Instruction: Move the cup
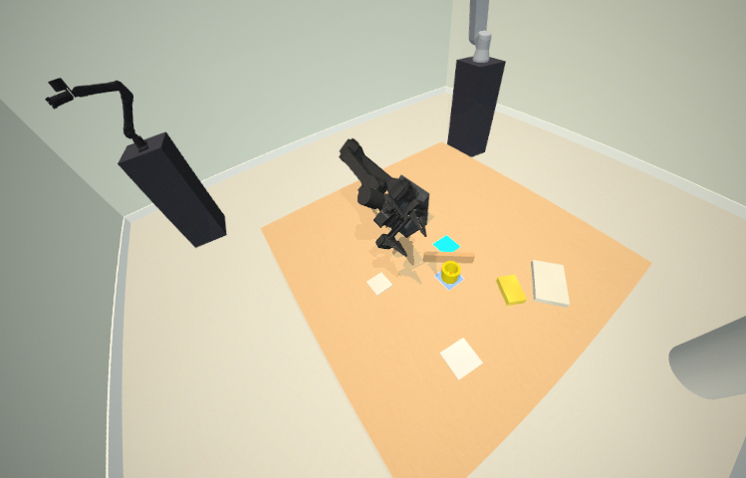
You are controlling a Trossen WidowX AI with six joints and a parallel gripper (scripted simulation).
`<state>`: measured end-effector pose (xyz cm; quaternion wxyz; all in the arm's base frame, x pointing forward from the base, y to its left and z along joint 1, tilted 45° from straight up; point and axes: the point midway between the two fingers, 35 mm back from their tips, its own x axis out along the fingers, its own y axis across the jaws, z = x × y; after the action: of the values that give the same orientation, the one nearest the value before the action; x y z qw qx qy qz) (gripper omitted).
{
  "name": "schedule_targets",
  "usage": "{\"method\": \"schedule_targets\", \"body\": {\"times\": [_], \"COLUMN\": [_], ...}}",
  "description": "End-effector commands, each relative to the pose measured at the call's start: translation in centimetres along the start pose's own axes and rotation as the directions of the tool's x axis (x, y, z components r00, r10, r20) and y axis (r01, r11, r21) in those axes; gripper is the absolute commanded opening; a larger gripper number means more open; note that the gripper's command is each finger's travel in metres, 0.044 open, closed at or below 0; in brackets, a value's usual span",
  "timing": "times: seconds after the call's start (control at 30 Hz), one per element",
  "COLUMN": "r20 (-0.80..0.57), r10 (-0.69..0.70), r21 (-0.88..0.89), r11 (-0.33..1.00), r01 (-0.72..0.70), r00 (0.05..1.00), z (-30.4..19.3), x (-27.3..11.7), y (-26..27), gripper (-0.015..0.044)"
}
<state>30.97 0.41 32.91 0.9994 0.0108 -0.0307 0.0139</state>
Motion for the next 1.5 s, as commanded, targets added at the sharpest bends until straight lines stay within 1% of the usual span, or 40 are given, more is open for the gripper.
{"method": "schedule_targets", "body": {"times": [0.0,0.03,0.13,0.2,0.27,0.4,0.53,0.63,0.7,0.77,0.83,1.47], "r20": [-0.012,-0.047,-0.245,-0.377,-0.496,-0.68,-0.775,-0.781,-0.758,-0.717,-0.698,-0.699], "r10": [-0.004,-0.016,-0.086,-0.136,-0.189,-0.306,-0.439,-0.546,-0.617,-0.683,-0.706,-0.705], "r21": [-0.006,-0.027,-0.162,-0.27,-0.378,-0.556,-0.627,-0.581,-0.499,-0.392,-0.346,-0.345], "r11": [1.0,1.0,0.986,0.962,0.926,0.808,0.628,0.46,0.339,0.226,0.185,0.186], "r01": [0.004,0.015,0.046,0.032,-0.014,-0.196,-0.461,-0.671,-0.797,-0.892,-0.92,-0.92], "r00": [1.0,0.999,0.966,0.916,0.847,0.666,0.456,0.303,0.212,0.142,0.12,0.12], "z": [-0.2,-0.9,-5.1,-8.1,-11.1,-16.8,-21.6,-24.5,-26.4,-27.8,-28.2,-29.2], "x": [0.2,0.6,2.9,4.0,4.7,5.0,4.3,3.4,2.6,1.9,1.7,1.7], "y": [0.0,-0.1,-0.6,-0.8,-1.0,-1.2,-1.5,-1.7,-1.7,-1.6,-1.6,-2.1], "gripper": [0.0374,0.0348,0.0269,0.0216,0.0167,0.0167,0.0167,0.0167,0.0167,0.0167,0.0167,0.0167]}}
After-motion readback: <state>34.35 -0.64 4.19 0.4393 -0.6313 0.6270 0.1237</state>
